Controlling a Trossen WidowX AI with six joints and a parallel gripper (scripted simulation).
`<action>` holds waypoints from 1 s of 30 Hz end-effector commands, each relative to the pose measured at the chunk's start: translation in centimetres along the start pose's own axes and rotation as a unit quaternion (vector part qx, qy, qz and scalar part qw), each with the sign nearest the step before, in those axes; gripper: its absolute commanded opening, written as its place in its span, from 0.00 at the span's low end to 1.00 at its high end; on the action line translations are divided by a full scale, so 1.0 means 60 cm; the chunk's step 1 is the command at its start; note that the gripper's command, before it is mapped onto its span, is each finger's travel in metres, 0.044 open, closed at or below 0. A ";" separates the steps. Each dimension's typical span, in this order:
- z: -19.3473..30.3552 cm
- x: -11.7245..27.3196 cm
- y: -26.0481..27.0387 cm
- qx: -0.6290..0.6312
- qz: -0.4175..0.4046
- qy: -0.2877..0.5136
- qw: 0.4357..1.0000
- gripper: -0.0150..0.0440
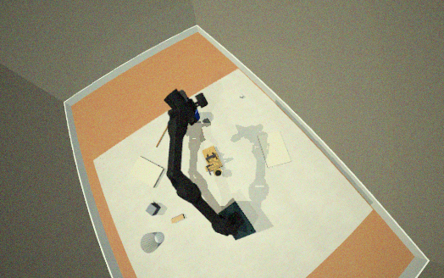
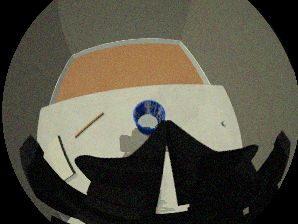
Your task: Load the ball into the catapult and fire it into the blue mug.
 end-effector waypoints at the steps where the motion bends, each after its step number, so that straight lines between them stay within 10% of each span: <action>1: 0.021 -0.002 0.019 0.040 0.014 0.018 0.999 0.25; 30: 0.212 0.036 0.094 0.343 0.099 0.202 0.912 0.25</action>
Point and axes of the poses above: the point midway between the two fingers, 35 mm back from their tips, its own x axis back along the fingers, its own y axis across the jaws, z = x × y, the point moved 2 cm from there along x, back along the fingers, and after that the axes turned 7 degrees about -x, right-handed, at the moved point
